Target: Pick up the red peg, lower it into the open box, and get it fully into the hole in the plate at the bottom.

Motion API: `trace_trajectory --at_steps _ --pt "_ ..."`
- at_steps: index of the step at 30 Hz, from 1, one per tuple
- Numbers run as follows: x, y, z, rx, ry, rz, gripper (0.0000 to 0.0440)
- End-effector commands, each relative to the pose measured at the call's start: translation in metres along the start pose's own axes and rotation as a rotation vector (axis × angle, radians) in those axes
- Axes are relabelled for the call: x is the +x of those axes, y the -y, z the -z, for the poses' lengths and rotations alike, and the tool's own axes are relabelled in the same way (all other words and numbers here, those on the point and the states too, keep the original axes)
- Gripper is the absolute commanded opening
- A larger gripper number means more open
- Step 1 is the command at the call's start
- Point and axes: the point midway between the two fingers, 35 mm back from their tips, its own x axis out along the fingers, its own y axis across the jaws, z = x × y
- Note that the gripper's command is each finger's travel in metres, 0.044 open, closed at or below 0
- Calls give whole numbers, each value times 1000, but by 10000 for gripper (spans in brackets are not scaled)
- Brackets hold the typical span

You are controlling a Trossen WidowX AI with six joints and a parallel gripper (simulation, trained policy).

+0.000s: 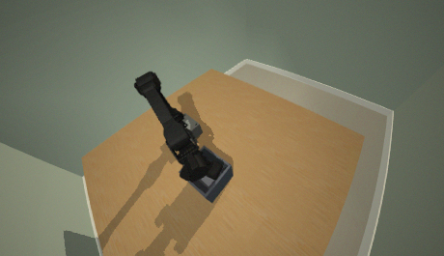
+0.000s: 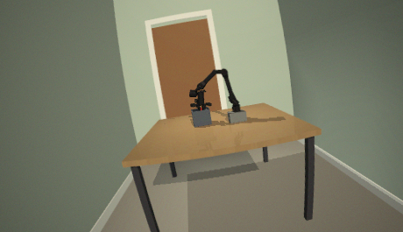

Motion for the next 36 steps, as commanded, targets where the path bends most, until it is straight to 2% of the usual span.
trace_trajectory --at_steps 1,5,10,13,17,36 --pt "12 2 0 -22 -11 12 0" --pt "19 2 -2 -37 -11 27 19" --pt "25 3 -2 -52 -19 50 120" --pt "25 1 1 -54 -46 51 132" --pt "21 -1 0 -47 -89 36 174" --pt "-8 -9 -14 13 -251 -40 231"
